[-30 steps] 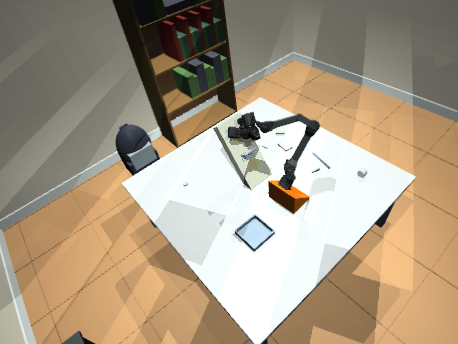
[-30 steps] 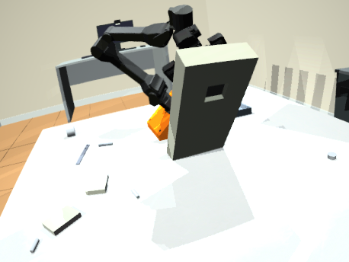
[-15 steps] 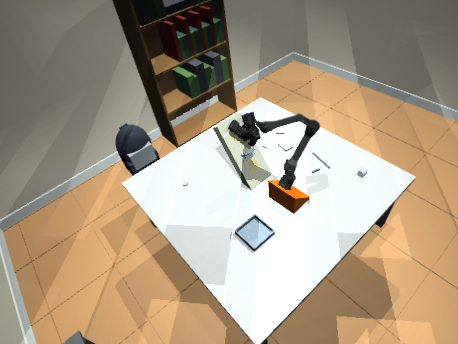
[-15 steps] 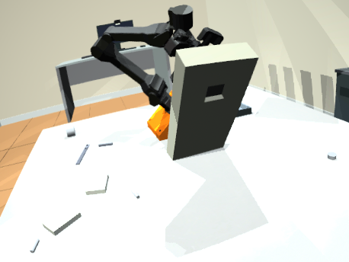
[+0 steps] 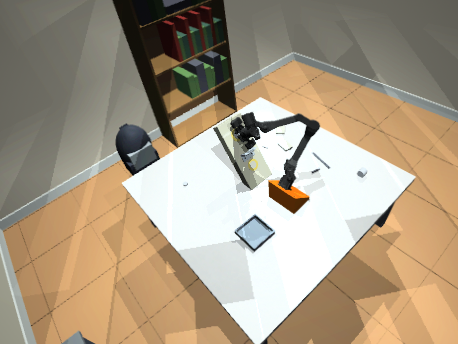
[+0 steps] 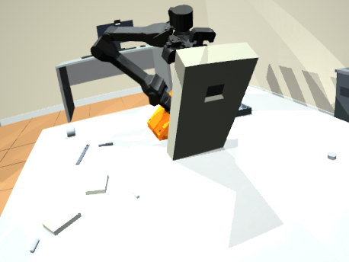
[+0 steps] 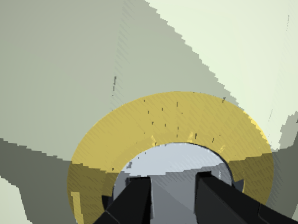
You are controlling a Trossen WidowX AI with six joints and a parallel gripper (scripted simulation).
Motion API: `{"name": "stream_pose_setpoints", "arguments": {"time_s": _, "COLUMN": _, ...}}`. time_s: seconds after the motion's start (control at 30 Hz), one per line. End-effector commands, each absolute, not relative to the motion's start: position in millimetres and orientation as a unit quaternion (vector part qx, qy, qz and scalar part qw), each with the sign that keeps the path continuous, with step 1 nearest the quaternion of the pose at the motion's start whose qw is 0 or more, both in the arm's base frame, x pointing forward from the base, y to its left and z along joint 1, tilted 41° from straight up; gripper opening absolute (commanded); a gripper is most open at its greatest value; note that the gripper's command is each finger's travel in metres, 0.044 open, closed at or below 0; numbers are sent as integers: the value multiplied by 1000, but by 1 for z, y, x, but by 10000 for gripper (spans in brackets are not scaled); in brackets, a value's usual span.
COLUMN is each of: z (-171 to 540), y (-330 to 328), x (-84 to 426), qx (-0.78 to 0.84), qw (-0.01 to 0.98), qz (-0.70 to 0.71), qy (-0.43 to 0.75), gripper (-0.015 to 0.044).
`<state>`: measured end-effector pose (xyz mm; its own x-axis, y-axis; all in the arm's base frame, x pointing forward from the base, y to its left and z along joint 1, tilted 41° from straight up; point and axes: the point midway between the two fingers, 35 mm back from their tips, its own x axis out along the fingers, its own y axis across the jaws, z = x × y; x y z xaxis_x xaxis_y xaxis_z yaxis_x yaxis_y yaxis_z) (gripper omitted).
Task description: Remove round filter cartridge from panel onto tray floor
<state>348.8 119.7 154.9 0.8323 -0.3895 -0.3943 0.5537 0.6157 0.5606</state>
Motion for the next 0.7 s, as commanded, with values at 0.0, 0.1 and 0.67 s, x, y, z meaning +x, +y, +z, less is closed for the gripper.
{"name": "stream_pose_setpoints", "arguments": {"time_s": 0.0, "z": 156, "y": 126, "x": 343, "qx": 362, "qw": 885, "qz": -265, "qy": 123, "gripper": 0}}
{"name": "stream_pose_setpoints", "arguments": {"time_s": 0.1, "z": 161, "y": 133, "x": 330, "qx": 355, "qw": 887, "qz": -265, "qy": 128, "gripper": 0}}
{"name": "stream_pose_setpoints", "arguments": {"time_s": 0.67, "z": 177, "y": 144, "x": 285, "qx": 330, "qw": 898, "qz": -260, "qy": 131, "gripper": 0}}
